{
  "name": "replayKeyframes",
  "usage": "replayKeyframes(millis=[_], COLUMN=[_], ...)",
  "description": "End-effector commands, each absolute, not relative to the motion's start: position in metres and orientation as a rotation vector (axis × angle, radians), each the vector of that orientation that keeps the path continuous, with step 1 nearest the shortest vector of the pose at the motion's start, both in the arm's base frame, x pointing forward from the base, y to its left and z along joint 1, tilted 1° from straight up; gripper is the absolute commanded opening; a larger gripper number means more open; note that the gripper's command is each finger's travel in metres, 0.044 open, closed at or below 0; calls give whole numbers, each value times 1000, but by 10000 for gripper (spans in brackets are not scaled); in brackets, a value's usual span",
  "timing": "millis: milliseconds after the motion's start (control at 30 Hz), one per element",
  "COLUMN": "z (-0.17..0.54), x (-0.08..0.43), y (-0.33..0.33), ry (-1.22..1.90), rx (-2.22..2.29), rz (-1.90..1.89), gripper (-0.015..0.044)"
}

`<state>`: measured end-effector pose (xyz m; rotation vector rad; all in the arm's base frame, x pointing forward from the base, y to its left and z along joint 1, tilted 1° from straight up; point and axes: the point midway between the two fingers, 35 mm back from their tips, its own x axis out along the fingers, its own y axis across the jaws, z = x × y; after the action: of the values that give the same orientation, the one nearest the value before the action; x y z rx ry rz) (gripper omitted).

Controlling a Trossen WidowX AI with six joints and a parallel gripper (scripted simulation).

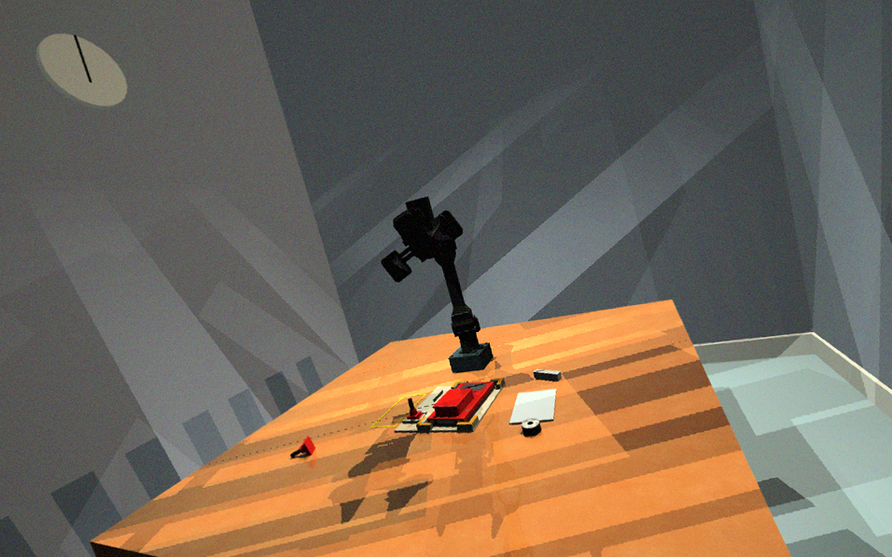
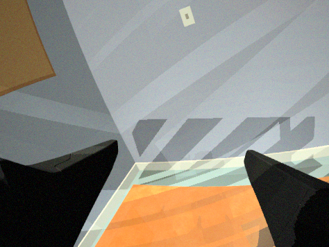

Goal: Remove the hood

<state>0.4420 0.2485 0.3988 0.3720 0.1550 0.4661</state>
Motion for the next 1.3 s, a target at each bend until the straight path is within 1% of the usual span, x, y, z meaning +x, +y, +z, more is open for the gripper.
replayKeyframes(millis=[0,133,267,467,633,700,1267], z=[330,267,208,135,97,94,87], x=[450,444,428,383,336,329,331], y=[244,231,213,178,147,143,140], ry=[382,607,841,1209,1506,1544,1544], rx=[289,212,136,24,-57,-67,-68], rz=[411,350,287,188,108,98,98], gripper=[440,440,440,440,440,440,440])
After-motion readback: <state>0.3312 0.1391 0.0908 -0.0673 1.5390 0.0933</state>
